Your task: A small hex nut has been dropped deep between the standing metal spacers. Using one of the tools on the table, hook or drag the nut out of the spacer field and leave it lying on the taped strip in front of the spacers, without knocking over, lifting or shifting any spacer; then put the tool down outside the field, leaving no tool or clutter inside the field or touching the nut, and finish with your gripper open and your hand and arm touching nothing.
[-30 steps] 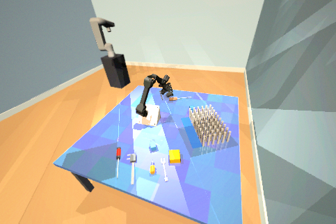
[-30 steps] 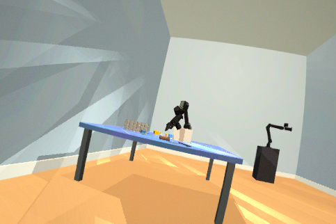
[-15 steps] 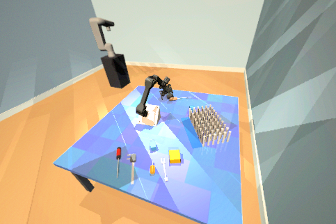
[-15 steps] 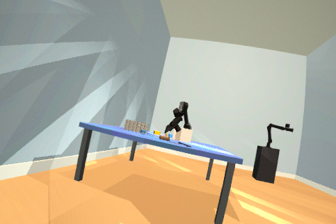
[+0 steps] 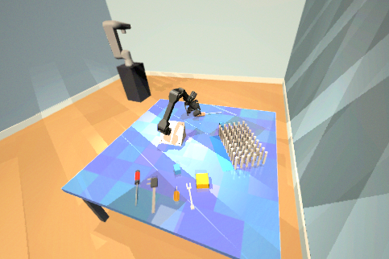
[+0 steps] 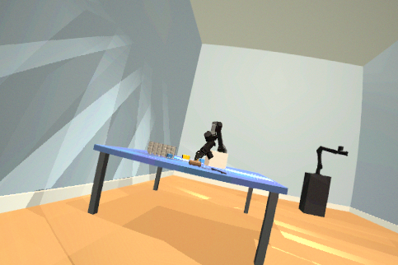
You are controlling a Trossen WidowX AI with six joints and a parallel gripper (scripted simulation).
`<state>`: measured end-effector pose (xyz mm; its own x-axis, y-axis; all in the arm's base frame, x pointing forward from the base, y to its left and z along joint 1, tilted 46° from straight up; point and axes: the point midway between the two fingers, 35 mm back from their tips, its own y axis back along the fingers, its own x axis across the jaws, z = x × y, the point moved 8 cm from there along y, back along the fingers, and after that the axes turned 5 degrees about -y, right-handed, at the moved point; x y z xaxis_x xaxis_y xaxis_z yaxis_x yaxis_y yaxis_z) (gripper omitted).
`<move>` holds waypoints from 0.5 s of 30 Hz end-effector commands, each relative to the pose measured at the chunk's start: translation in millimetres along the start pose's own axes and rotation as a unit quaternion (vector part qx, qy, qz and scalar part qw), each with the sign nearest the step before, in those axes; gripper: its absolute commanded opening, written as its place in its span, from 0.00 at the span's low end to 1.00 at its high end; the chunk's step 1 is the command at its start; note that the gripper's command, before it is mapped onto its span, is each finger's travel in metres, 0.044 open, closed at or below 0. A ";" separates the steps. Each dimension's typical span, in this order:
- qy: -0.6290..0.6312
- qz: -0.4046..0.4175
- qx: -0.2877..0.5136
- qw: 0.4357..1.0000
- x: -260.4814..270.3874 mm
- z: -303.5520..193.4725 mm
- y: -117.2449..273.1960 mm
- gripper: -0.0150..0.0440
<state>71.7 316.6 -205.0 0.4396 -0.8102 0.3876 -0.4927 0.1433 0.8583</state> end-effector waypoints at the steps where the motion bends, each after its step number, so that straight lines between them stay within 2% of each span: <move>1: 0.005 0.004 -0.002 1.000 4.7 6.2 -7.0 0.73; 12: 0.007 0.004 -0.001 1.000 10.7 14.2 -18.3 0.73; 15: 0.007 0.004 -0.001 1.000 10.7 14.2 -18.3 0.69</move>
<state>74.6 300.7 -219.6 0.4446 -0.8054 0.3919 -0.4917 0.1463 0.8584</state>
